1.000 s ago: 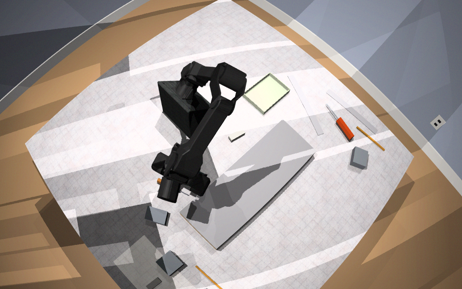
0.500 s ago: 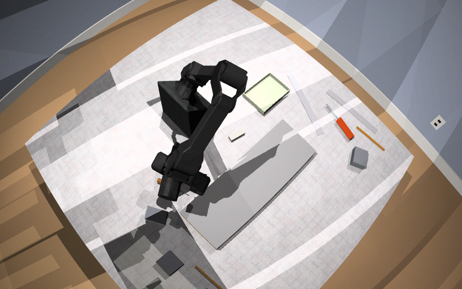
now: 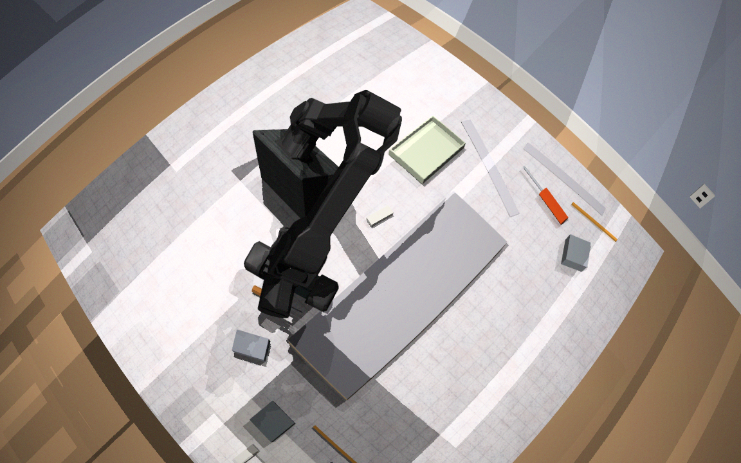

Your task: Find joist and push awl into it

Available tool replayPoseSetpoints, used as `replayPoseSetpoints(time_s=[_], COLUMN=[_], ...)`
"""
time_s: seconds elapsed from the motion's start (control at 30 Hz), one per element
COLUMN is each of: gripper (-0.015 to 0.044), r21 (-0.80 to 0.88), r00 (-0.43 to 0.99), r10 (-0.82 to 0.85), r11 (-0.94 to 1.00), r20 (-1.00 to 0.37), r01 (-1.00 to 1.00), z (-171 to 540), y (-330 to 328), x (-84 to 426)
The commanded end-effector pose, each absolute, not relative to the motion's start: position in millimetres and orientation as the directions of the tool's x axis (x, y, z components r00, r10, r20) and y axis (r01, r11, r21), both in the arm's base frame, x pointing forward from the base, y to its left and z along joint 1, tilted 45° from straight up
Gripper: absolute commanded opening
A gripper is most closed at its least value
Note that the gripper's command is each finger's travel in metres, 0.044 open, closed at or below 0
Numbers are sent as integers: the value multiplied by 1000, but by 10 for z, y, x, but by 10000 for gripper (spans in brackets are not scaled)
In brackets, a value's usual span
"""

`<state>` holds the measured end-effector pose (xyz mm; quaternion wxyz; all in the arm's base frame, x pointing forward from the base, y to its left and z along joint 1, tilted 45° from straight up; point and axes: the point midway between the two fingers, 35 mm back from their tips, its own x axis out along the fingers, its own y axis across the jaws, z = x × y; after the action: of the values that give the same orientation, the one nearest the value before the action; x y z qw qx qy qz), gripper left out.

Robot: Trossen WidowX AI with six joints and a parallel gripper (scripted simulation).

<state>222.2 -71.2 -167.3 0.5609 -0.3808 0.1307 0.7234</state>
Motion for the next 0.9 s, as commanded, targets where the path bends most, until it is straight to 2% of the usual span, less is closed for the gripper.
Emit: replayPoseSetpoints(time_s=[0.0, 0.87], gripper=[0, 0], r21=[-236, -231], r00=[-70, -34], r10=[694, 626], r11=[-335, -337], r20=[-716, -779], r01=[-912, -913], z=[-1653, -1653], y=[-723, -690], x=[2234, 2217])
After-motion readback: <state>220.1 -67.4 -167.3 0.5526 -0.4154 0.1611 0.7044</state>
